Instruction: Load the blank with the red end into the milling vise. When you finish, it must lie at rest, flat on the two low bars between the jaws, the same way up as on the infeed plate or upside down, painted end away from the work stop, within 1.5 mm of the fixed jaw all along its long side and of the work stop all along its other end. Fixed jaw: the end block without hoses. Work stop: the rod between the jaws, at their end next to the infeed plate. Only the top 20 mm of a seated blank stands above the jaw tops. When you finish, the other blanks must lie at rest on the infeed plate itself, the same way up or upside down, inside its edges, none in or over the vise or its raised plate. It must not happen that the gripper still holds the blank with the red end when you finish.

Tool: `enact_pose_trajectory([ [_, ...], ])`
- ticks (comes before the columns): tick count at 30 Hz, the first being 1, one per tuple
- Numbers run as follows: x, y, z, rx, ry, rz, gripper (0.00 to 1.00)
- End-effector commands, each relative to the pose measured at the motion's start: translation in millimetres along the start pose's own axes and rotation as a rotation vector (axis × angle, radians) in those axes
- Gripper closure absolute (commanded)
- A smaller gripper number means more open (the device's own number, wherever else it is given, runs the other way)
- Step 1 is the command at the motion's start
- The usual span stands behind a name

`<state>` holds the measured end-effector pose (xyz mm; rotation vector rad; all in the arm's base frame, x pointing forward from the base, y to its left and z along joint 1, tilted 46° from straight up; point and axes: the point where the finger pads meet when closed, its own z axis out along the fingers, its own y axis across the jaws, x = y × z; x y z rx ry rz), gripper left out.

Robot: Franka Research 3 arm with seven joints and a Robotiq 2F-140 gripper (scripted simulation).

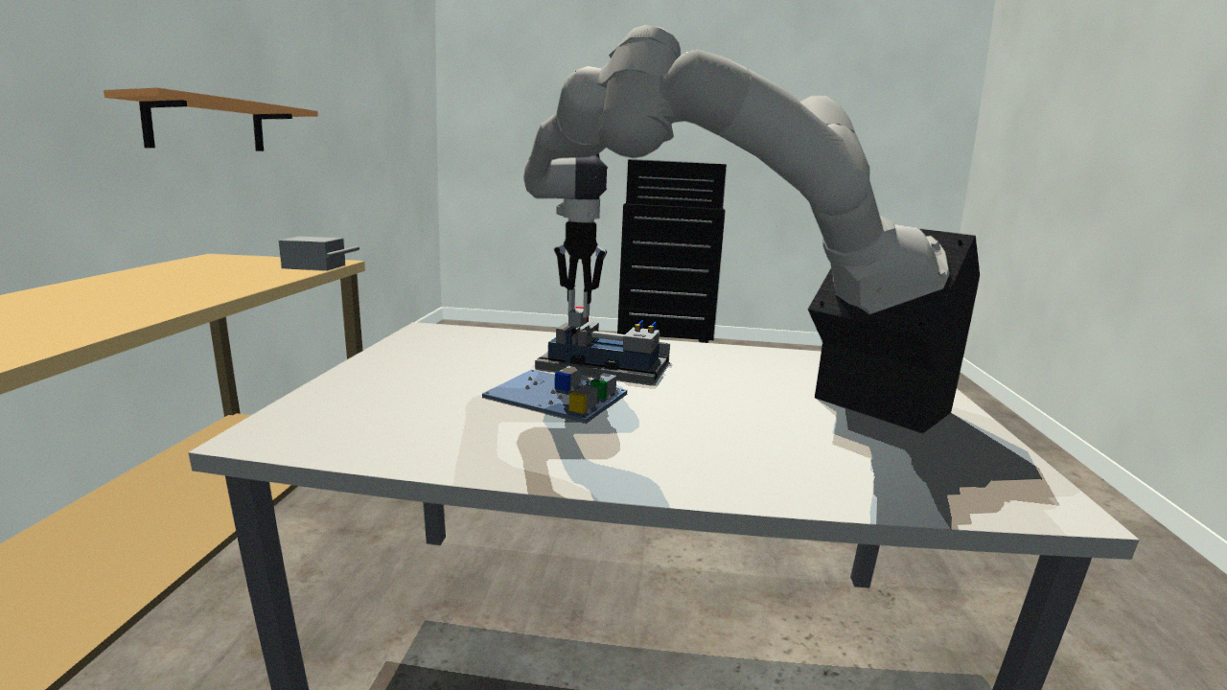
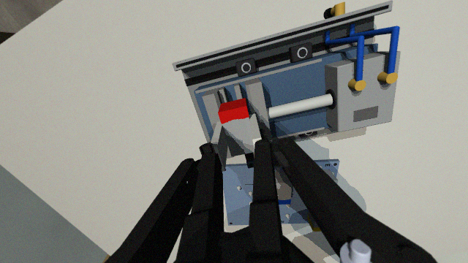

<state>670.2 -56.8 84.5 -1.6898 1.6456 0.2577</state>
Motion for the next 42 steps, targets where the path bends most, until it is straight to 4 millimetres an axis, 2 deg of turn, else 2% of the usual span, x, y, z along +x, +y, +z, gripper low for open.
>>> enact_pose_trajectory([
  [1,1.9,-0.6,-3.6,0.002,0.003,-0.003,1.0],
  [42,-0.8,0.0,0.8,0.001,0.002,-0.002,1.0],
])
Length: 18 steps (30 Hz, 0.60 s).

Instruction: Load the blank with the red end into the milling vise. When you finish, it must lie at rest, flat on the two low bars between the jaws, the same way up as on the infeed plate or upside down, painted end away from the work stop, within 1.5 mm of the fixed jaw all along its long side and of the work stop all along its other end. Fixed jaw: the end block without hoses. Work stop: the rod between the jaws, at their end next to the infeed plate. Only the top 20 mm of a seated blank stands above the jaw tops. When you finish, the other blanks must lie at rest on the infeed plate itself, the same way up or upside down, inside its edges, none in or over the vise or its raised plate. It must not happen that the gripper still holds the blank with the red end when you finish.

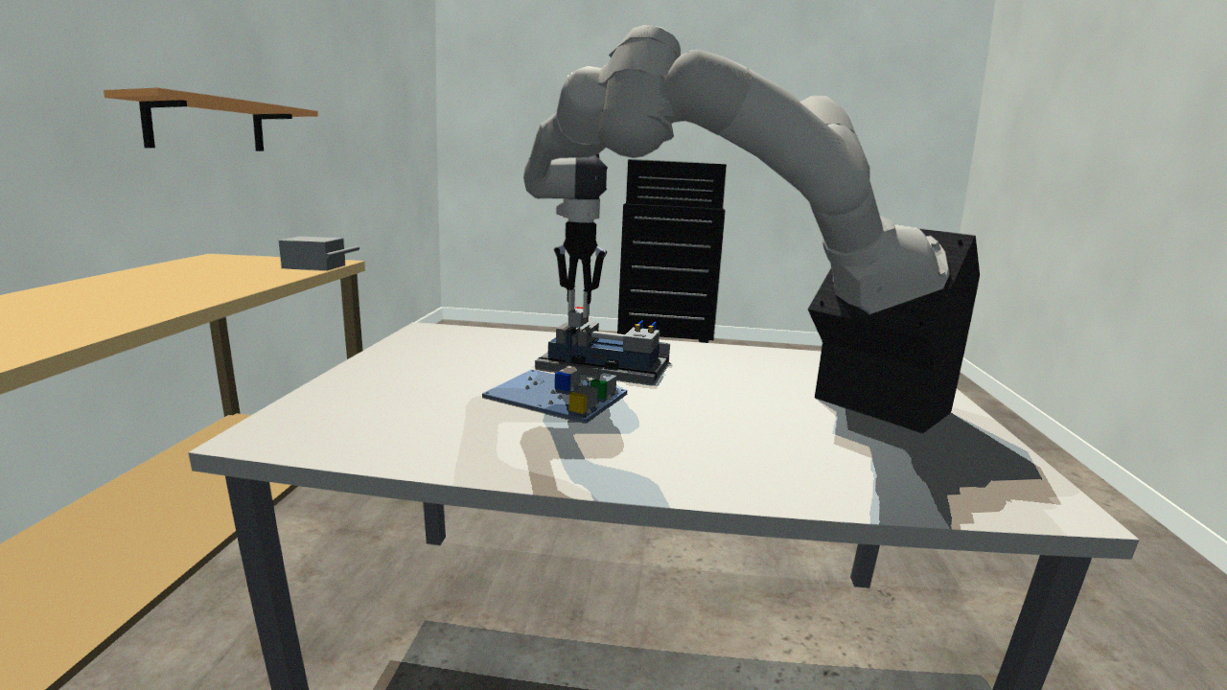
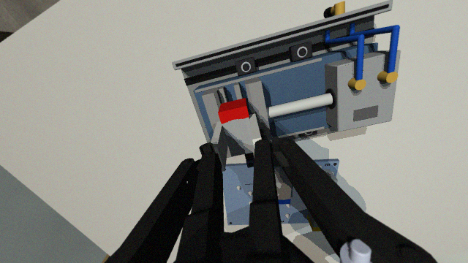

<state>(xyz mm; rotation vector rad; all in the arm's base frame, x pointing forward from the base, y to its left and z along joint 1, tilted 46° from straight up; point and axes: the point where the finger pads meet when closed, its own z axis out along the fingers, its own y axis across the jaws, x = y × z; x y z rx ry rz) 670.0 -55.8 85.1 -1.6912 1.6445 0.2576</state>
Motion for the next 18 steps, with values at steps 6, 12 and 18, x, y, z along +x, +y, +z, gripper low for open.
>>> enact_pose_trajectory([
  [6,0.4,0.0,1.2,0.003,0.003,-0.002,1.0],
  [12,0.4,0.0,1.2,0.003,0.003,-0.002,1.0],
  [18,-0.5,0.1,2.4,0.002,0.002,-0.001,1.0],
])
